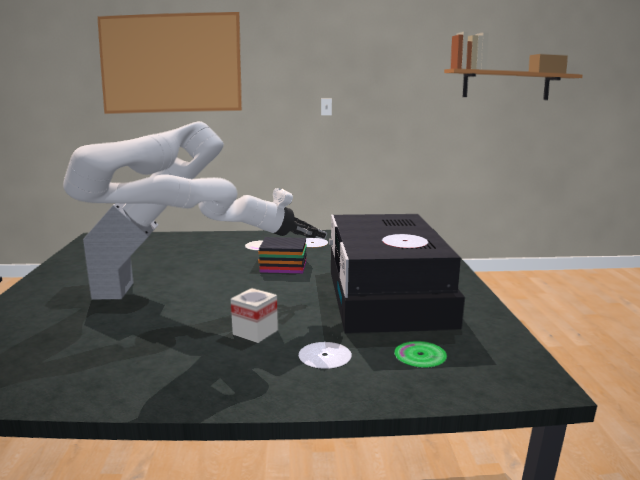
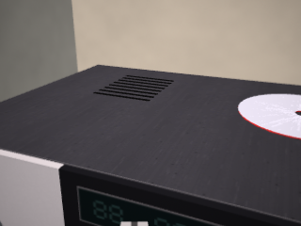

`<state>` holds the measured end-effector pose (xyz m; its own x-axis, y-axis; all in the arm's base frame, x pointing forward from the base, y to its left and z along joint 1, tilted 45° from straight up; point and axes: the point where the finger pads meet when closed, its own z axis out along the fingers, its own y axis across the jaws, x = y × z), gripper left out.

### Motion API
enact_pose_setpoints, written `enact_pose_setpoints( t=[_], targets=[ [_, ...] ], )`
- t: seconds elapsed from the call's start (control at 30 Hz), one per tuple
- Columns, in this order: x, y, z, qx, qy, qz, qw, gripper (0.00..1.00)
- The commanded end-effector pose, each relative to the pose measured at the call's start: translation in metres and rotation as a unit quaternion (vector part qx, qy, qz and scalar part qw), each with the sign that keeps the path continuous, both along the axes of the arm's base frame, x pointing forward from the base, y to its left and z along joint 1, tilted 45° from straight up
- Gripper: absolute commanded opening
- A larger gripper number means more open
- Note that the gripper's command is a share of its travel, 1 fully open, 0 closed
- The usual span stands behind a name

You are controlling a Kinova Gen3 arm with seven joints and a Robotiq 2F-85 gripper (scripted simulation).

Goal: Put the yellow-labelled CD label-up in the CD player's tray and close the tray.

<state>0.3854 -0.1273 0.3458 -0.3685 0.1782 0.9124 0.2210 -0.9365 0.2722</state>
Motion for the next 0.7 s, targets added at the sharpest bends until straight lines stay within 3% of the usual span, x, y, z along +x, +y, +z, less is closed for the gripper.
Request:
enact_pose_setpoints(
  t=[0.0, 0.67],
  targets=[
    [-0.0238, -0.0046, 0.0207, -0.012, 0.002, -0.009, 1.000, 0.10],
    [-0.0299, -0.0040, 0.0268, -0.012, 0.002, -0.009, 1.000, 0.10]
  ],
)
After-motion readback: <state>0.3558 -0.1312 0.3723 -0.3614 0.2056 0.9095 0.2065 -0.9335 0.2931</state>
